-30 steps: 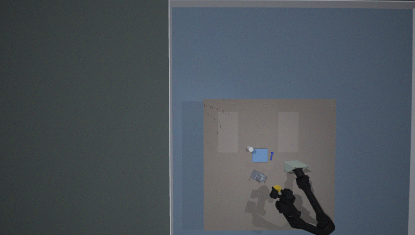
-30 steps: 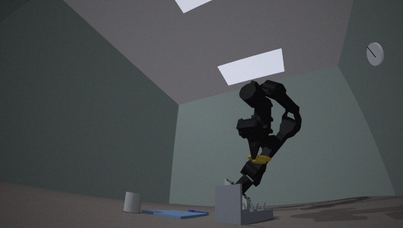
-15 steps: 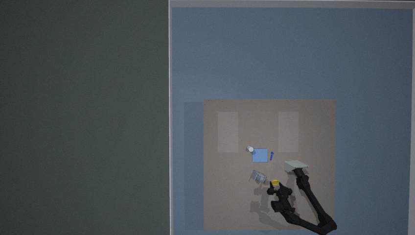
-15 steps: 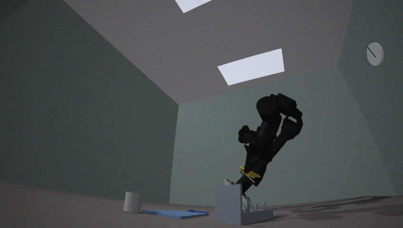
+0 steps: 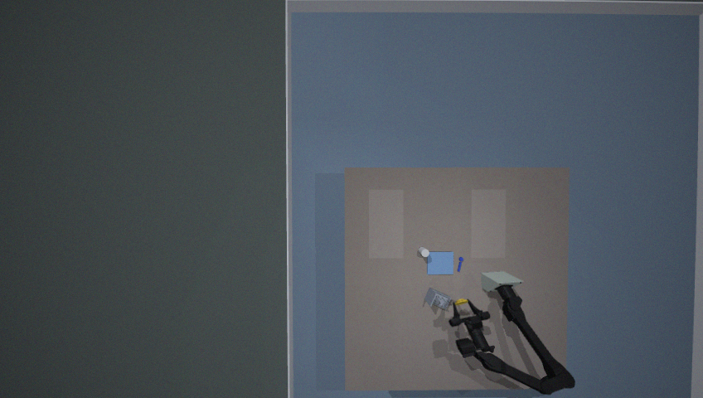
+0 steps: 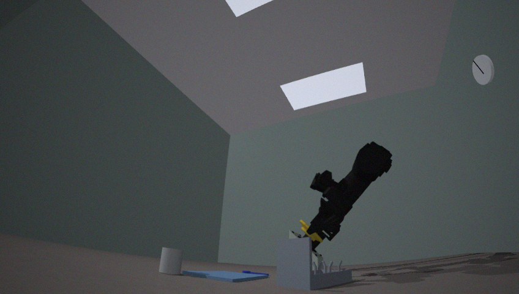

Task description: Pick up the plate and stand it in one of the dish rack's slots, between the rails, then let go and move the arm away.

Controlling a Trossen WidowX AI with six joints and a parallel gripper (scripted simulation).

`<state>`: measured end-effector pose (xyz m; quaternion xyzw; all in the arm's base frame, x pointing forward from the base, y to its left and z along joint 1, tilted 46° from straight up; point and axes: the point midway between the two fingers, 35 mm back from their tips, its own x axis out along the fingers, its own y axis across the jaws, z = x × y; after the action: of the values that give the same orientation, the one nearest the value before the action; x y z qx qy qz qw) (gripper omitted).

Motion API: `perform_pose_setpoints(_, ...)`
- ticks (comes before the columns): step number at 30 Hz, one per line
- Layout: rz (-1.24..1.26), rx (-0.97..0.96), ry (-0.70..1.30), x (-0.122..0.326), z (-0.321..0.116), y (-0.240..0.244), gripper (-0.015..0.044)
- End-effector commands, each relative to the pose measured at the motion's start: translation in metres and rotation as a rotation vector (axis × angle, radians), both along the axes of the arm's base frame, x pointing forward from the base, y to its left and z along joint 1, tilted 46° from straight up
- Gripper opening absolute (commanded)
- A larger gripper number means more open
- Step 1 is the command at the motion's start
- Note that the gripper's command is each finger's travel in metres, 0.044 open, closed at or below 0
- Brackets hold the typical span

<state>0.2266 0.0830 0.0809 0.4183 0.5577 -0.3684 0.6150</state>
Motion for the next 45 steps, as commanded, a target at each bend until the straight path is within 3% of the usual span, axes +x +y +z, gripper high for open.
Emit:
perform_pose_setpoints(1,0.045,-0.065,-0.079,0.001,-0.005,0.002,0.0)
perform_pose_setpoints(23,0.224,-0.291,-0.527,0.008,-0.009,0.026,0.0)
perform_pose_setpoints(45,0.252,-0.361,-0.992,-0.012,0.013,0.046,0.0)
